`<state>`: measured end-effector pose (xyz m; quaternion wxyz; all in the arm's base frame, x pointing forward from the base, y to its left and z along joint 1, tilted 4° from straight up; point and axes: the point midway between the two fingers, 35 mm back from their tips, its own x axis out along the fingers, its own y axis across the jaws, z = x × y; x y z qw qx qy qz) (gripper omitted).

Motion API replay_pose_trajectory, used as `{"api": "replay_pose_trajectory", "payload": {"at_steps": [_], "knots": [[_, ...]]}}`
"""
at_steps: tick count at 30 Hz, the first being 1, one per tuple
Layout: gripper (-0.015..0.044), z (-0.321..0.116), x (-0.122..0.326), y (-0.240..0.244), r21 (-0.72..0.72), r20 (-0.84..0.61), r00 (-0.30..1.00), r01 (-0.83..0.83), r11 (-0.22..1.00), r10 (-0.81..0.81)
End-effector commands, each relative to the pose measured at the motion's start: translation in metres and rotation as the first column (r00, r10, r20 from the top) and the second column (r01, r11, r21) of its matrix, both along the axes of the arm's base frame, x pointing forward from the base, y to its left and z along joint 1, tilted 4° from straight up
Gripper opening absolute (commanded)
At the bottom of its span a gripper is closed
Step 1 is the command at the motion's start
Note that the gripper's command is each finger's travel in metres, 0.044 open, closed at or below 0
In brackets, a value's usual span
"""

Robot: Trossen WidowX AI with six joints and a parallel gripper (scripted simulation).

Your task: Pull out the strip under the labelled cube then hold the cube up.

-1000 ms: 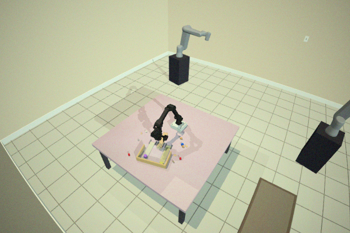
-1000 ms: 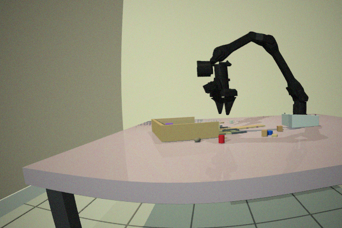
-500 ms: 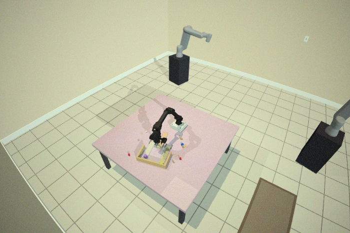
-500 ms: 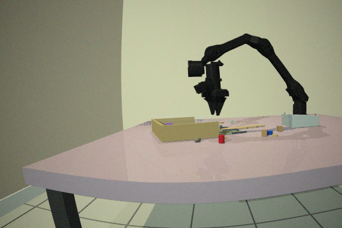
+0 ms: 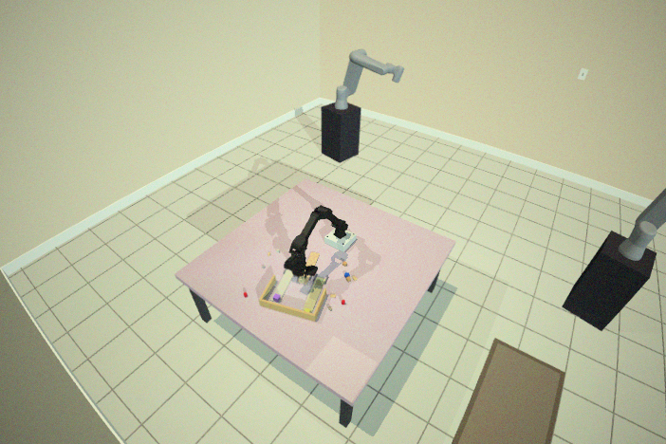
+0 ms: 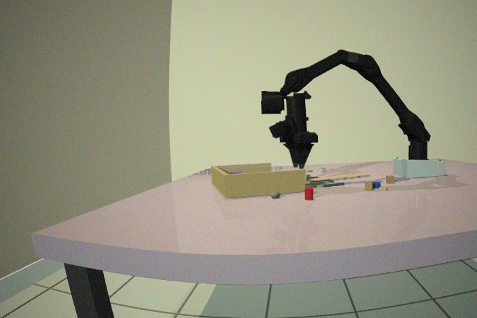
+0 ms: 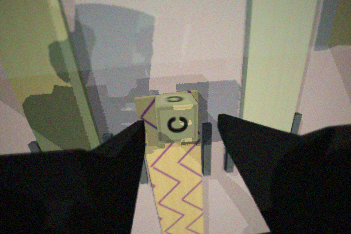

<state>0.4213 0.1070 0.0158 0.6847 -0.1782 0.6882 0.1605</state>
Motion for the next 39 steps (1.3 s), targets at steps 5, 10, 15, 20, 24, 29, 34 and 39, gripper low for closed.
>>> {"api": "replay_pose_trajectory", "payload": {"at_steps": [5, 10, 15, 20, 24, 29, 34, 39], "knots": [[0.0250, -0.018, -0.004, -0.001, 0.000, -0.017, 1.000, 0.005, 1.000, -0.005], [0.0250, -0.026, -0.004, -0.001, 0.000, -0.017, 1.000, 0.005, 1.000, -0.005], [0.0250, -0.031, -0.005, -0.001, 0.000, -0.017, 1.000, 0.005, 1.000, -0.005], [0.0250, -0.031, -0.005, -0.001, 0.000, -0.017, 1.000, 0.005, 1.000, -0.005], [0.0250, -0.031, -0.005, -0.001, 0.000, -0.017, 1.000, 0.005, 1.000, -0.005], [0.0165, -0.029, -0.003, -0.001, -0.003, -0.010, 1.000, 0.000, 1.000, 0.000], [0.0131, -0.029, -0.003, -0.001, -0.003, -0.010, 1.000, 0.000, 1.000, 0.000], [0.0059, -0.029, -0.003, -0.001, -0.003, -0.010, 1.000, 0.000, 1.000, 0.000]]}}
